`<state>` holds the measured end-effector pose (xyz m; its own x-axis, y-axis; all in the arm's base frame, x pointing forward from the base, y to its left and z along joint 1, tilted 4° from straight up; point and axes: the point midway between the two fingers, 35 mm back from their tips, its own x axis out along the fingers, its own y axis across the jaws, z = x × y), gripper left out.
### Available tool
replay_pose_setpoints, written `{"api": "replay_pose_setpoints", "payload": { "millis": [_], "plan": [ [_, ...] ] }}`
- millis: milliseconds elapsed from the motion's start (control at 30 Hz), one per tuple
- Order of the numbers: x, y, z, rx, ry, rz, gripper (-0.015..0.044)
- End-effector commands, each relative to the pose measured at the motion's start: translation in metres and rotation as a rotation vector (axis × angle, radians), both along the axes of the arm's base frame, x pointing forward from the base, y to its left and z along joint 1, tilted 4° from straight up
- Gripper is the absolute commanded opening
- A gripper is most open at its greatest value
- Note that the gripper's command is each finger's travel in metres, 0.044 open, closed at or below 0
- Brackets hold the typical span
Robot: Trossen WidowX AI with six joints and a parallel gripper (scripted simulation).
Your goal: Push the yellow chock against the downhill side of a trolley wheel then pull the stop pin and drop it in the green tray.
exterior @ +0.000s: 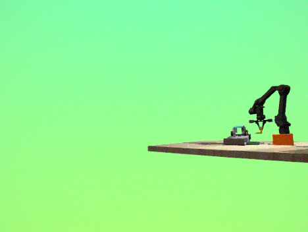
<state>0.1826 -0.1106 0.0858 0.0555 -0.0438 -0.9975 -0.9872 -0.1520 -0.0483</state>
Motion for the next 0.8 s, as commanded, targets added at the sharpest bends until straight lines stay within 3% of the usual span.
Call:
{"api": "replay_pose_setpoints", "payload": {
  "millis": [0, 467, 767],
  "plan": [
    [0.000, 0.001, 0.014, -0.004, -0.015, 0.004, 0.0000],
    [0.001, 0.002, 0.060, -0.004, -0.015, 0.004, 0.0000],
    [0.002, 0.002, 0.062, -0.001, -0.017, -0.041, 0.0000]
  ]
}}
